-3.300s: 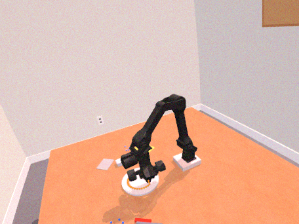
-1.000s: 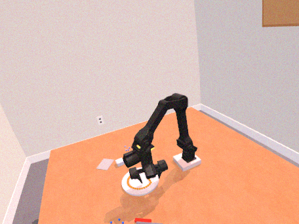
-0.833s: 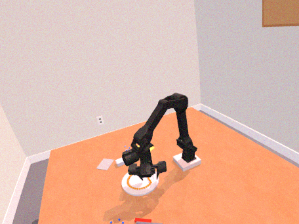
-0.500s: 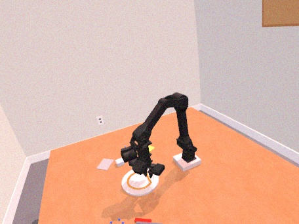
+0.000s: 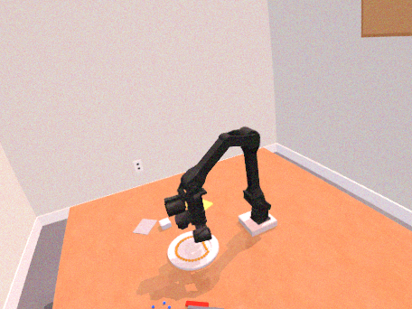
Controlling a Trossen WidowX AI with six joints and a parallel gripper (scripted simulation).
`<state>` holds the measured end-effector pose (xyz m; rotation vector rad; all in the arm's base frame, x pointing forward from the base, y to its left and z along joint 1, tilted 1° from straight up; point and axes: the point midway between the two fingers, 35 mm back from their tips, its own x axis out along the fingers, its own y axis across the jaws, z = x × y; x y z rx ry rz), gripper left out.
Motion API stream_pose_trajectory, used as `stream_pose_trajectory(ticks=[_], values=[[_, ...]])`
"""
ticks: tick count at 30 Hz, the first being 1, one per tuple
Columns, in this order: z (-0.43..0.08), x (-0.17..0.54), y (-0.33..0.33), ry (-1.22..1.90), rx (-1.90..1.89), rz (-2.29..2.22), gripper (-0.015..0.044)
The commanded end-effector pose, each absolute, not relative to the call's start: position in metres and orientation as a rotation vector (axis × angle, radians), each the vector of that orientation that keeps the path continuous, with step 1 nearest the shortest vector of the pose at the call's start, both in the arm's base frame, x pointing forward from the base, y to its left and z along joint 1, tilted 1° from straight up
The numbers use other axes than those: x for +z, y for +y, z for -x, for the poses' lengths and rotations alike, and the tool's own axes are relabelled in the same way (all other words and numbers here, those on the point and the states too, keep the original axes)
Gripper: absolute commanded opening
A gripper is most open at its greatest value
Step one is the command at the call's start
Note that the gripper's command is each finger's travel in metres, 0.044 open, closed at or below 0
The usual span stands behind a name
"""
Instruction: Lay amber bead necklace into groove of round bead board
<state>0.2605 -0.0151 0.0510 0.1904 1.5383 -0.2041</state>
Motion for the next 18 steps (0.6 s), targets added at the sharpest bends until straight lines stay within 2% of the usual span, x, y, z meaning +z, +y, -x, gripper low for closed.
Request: stream_pose_trajectory(ticks=[1,6,18], values=[[-0.2542,0.0644,-0.0446,1.328,-0.936,-0.939,0.0120],[-0.2527,0.0663,-0.0493,1.233,-1.111,-1.120,0.0120],[-0.2526,0.0663,-0.0495,1.230,-1.117,-1.126,0.0120]])
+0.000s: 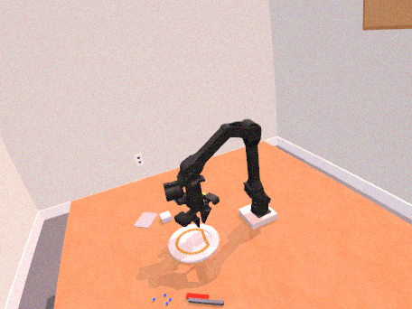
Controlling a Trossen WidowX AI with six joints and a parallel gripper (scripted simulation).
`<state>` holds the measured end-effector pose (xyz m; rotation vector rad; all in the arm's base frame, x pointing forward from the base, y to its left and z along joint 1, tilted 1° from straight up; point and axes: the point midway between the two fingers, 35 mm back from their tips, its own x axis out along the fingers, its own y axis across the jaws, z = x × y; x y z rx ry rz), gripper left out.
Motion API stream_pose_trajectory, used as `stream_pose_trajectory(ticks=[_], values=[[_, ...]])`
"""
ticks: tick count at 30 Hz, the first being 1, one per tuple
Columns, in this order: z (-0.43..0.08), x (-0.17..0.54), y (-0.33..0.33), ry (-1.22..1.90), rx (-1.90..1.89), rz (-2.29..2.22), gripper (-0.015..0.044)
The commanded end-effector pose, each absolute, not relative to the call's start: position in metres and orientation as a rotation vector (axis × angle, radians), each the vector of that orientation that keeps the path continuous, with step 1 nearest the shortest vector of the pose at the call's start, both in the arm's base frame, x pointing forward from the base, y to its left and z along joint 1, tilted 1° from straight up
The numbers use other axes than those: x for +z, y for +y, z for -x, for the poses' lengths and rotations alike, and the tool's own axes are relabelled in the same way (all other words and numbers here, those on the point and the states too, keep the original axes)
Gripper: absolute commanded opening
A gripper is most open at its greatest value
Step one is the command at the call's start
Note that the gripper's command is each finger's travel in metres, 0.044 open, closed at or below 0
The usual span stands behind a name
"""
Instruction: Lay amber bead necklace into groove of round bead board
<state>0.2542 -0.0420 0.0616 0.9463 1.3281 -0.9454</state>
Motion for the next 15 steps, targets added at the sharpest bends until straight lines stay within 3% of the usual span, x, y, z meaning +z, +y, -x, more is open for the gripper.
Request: stream_pose_trajectory(ticks=[1,15], values=[[-0.253,0.066,-0.049,1.230,-1.117,-1.126,0.0120],[-0.253,0.051,-0.050,1.230,-1.117,-1.126,0.0120]])
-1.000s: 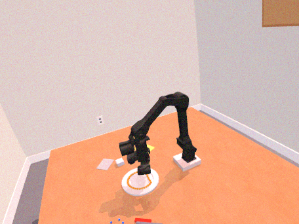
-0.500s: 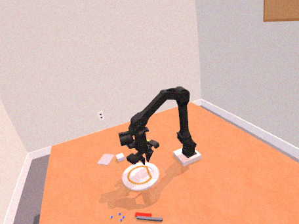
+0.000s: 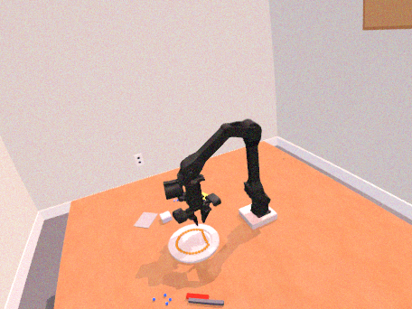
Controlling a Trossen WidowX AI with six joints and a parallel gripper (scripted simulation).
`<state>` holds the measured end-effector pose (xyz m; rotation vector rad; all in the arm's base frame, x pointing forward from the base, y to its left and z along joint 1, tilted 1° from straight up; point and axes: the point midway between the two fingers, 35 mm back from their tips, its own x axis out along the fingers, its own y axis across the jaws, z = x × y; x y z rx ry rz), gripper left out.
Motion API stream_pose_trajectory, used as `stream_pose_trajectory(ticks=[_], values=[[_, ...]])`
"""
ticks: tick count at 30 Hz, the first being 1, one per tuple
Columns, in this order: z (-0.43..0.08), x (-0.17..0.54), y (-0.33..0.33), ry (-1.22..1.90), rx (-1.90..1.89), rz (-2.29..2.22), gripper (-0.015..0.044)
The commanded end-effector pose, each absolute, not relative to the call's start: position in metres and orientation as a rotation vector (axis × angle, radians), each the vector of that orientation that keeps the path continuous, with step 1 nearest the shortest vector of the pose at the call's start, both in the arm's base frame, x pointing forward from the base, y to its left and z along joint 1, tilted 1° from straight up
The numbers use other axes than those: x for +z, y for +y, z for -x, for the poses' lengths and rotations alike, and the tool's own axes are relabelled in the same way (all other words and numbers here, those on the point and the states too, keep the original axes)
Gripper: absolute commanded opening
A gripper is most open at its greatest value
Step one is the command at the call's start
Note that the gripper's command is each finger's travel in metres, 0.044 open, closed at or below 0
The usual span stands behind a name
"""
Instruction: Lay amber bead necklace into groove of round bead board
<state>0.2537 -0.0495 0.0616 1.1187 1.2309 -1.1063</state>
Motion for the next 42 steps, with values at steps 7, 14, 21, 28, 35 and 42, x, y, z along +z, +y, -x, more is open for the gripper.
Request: stream_pose_trajectory(ticks=[7,14,21,28,35,42], values=[[-0.254,0.055,-0.050,1.230,-1.108,-1.120,0.0120],[-0.254,0.043,-0.050,1.230,-1.111,-1.122,0.0120],[-0.254,0.032,-0.050,1.230,-1.115,-1.124,0.0120],[-0.253,0.029,-0.050,1.236,-1.113,-1.119,0.0094],[-0.253,0.029,-0.050,1.236,-1.113,-1.119,0.0000],[-0.253,0.029,-0.050,1.236,-1.113,-1.119,0.0000]])
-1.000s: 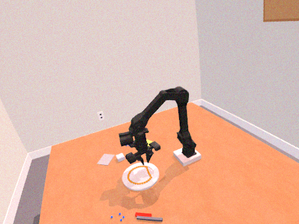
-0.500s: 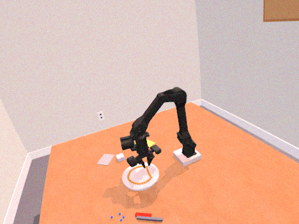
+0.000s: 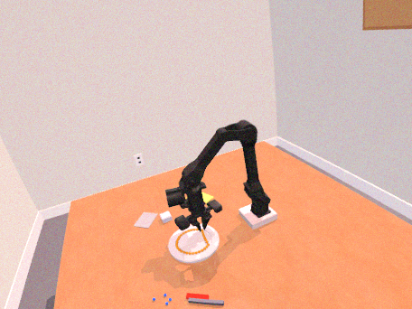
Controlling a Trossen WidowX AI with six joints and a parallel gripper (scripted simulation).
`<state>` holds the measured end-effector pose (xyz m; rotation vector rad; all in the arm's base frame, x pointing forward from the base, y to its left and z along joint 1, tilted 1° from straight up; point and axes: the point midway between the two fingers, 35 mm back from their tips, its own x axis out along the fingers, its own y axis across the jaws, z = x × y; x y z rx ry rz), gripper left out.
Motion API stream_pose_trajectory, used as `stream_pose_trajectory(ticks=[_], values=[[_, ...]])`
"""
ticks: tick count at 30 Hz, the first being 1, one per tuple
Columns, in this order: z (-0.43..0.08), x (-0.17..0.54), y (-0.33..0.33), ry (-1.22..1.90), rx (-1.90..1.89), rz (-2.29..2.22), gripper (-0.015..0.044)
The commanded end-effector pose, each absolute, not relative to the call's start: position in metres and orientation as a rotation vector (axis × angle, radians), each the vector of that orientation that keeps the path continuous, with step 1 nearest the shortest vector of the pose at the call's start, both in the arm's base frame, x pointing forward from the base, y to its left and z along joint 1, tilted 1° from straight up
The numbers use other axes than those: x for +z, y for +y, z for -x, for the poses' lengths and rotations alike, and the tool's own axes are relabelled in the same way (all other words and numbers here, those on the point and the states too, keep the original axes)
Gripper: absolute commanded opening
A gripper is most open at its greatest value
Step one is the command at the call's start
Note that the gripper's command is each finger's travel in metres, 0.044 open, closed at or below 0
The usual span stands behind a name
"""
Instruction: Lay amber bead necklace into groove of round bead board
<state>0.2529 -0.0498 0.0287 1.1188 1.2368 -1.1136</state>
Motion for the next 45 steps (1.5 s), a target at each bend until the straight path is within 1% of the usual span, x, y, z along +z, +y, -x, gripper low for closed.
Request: stream_pose_trajectory(ticks=[1,45], values=[[-0.2532,0.0290,-0.0498,1.236,-1.113,-1.119,0.0000],[-0.2515,0.0357,-0.0507,1.230,-1.117,-1.125,0.0000]])
